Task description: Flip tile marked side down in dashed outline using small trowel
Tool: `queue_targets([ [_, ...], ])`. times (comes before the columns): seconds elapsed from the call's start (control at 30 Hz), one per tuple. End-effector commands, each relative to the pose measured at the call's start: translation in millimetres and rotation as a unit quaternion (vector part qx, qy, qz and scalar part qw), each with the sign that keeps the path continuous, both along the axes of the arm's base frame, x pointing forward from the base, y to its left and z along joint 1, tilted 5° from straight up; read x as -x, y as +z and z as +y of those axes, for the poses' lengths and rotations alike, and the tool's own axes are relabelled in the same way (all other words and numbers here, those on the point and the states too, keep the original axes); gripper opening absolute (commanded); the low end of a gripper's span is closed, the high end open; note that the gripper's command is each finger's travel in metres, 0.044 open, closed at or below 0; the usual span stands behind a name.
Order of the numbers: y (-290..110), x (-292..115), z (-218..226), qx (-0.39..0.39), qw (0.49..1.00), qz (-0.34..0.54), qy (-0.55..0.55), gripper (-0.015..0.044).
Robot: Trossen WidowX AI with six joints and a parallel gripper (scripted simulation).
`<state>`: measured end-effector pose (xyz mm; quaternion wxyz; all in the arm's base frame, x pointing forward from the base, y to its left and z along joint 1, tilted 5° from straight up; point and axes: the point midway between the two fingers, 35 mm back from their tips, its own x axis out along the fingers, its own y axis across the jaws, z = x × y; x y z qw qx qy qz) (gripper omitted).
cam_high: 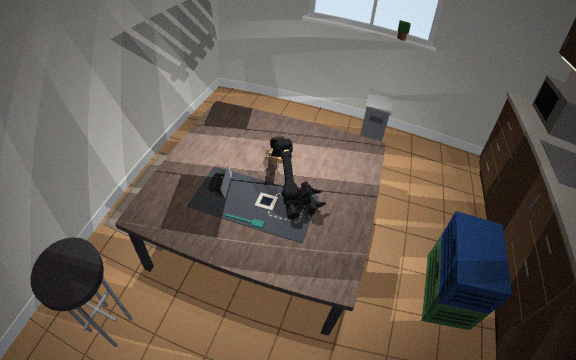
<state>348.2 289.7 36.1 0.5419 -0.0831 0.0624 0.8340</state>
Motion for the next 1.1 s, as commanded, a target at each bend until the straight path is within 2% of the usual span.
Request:
queue_targets([
  [0.0, 0, 0, 0, 0.001, 1.0, 0.0, 0.0, 0.0374],
  [0.33, 5, -28, -46, 0.069, 0.996, -0.002, -0.051, 0.0111],
  [0.37, 5, -30, -50, 0.075, 0.996, -0.002, -0.056, 0.01],
  [1.07, 15, -67, -145, 0.2, 0.966, 0.011, -0.166, 0.01],
])
